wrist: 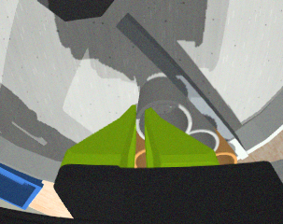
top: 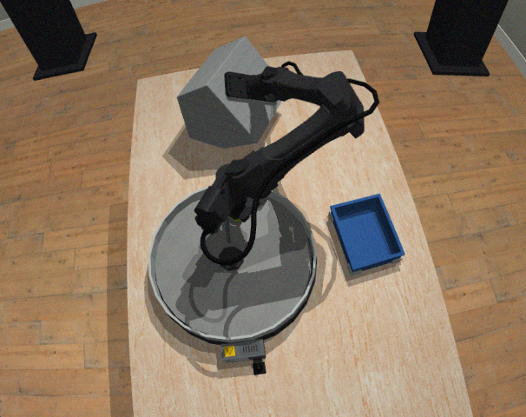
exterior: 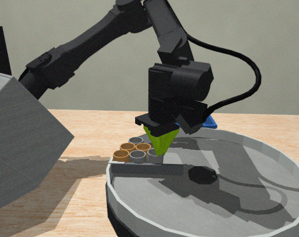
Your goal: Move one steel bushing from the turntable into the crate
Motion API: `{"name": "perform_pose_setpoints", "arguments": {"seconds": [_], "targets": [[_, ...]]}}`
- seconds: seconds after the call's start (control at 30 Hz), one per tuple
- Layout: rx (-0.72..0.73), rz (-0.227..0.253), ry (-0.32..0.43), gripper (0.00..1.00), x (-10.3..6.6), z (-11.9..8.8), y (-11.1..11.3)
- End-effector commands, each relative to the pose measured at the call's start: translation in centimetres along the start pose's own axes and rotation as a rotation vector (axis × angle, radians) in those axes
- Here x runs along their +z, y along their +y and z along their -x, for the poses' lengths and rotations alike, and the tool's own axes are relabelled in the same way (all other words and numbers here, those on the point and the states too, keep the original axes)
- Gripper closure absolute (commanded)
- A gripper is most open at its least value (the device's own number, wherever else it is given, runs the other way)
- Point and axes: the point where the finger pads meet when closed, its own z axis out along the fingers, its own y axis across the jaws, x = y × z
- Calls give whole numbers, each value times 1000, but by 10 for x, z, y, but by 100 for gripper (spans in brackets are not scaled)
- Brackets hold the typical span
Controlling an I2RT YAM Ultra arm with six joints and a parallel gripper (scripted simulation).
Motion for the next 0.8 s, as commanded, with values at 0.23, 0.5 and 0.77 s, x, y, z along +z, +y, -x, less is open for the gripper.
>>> {"name": "perform_pose_setpoints", "arguments": {"seconds": [0.23, 0.5, 0.77], "targets": [[11, -8, -23, 100, -58, 8, -5], [14, -8, -21, 100, -72, 7, -6], [6, -9, -26, 100, -74, 7, -3]]}}
